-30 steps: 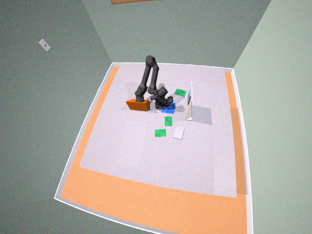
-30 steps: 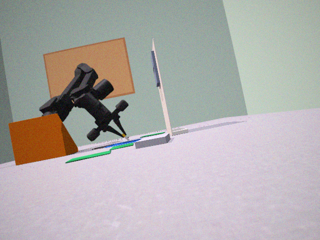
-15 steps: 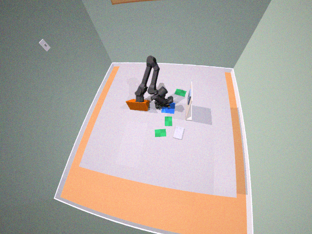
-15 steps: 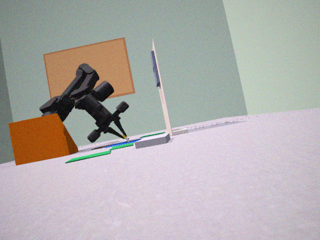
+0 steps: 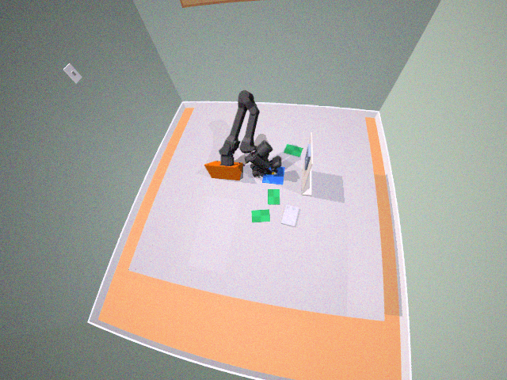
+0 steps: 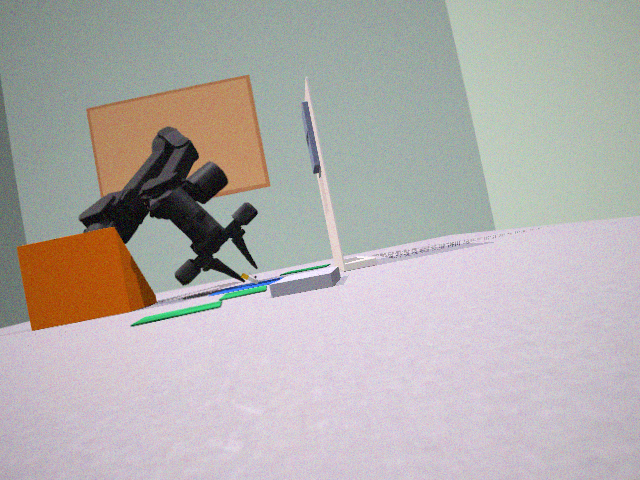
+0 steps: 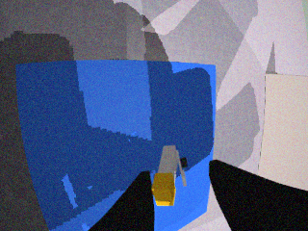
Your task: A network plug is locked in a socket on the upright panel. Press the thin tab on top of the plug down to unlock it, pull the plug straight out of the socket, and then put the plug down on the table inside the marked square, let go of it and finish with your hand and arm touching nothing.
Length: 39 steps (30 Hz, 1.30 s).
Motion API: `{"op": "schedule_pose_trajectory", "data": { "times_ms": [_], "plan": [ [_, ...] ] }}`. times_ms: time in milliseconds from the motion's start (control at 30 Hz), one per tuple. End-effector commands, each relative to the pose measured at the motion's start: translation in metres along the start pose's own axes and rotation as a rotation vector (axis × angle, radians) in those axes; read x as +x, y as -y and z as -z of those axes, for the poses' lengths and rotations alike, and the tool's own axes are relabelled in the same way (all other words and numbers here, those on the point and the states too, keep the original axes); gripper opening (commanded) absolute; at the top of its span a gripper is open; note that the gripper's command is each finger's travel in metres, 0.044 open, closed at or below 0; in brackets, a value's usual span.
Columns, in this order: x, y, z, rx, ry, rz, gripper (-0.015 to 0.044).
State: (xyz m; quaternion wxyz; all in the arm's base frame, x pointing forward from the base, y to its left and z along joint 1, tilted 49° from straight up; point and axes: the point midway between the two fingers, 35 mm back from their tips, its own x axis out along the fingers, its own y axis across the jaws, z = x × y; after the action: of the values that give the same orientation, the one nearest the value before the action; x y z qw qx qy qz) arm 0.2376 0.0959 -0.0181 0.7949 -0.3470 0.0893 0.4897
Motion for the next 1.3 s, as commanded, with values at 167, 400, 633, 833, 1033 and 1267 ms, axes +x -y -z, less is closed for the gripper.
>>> {"op": "schedule_pose_trajectory", "data": {
  "times_ms": [167, 400, 633, 833, 1033, 1267],
  "plan": [
    [-0.004, 0.000, 0.001, -0.002, -0.002, -0.002, 0.0156],
    [-0.009, 0.001, 0.002, -0.002, -0.005, -0.004, 0.0156],
    [-0.014, 0.001, 0.003, -0.001, -0.007, -0.005, 0.0156],
    [-0.018, 0.001, 0.004, 0.000, -0.008, -0.005, 0.0156],
    [-0.023, 0.001, 0.004, 0.001, -0.008, -0.005, 0.0156],
    [-0.027, 0.001, 0.004, 0.002, -0.008, -0.005, 0.0156]
  ]
}}
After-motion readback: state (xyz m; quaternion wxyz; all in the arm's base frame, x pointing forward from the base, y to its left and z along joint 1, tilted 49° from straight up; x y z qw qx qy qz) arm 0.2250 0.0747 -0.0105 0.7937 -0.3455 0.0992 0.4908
